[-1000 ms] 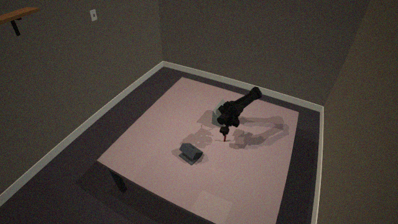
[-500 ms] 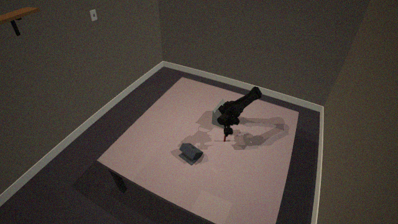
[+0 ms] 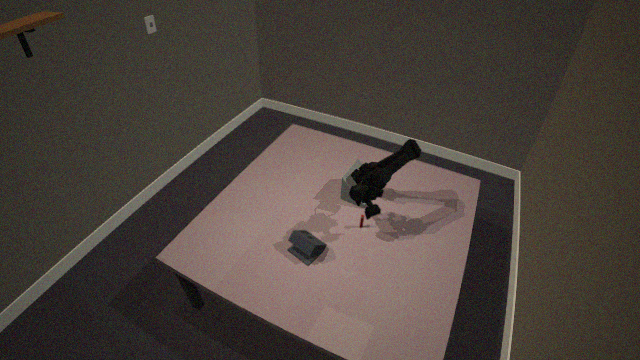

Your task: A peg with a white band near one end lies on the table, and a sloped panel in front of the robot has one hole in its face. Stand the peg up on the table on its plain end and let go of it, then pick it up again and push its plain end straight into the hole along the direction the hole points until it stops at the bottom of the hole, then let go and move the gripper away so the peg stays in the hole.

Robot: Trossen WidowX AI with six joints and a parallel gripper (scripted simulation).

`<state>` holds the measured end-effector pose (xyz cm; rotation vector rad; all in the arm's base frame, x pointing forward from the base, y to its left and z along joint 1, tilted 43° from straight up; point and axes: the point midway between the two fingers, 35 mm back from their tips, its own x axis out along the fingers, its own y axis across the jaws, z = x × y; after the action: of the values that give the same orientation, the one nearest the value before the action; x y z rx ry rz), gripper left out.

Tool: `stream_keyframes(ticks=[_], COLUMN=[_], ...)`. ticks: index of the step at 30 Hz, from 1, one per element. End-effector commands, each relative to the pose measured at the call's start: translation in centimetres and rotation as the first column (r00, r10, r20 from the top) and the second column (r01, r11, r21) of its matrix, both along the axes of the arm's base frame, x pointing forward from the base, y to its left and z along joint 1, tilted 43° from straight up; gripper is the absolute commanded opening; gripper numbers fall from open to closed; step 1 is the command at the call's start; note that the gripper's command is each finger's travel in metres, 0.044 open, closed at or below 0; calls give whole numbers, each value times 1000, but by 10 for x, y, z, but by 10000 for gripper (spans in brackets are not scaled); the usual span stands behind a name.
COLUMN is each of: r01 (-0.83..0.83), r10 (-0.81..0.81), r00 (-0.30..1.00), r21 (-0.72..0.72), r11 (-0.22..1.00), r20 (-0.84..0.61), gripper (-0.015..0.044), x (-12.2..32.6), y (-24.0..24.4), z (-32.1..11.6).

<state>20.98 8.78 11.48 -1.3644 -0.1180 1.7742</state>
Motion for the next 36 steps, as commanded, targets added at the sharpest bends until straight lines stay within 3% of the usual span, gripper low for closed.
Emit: stream_keyframes(ticks=[1,14,36], r01=[-81,-305,-308], r10=[80,302,305], r00=[994,911,909], r21=[4,-32,-36], r11=[997,952,951], r20=[76,281,283], gripper=[440,440,440], x=[0,0,2], y=[1,2,18], z=[0,-2,-20])
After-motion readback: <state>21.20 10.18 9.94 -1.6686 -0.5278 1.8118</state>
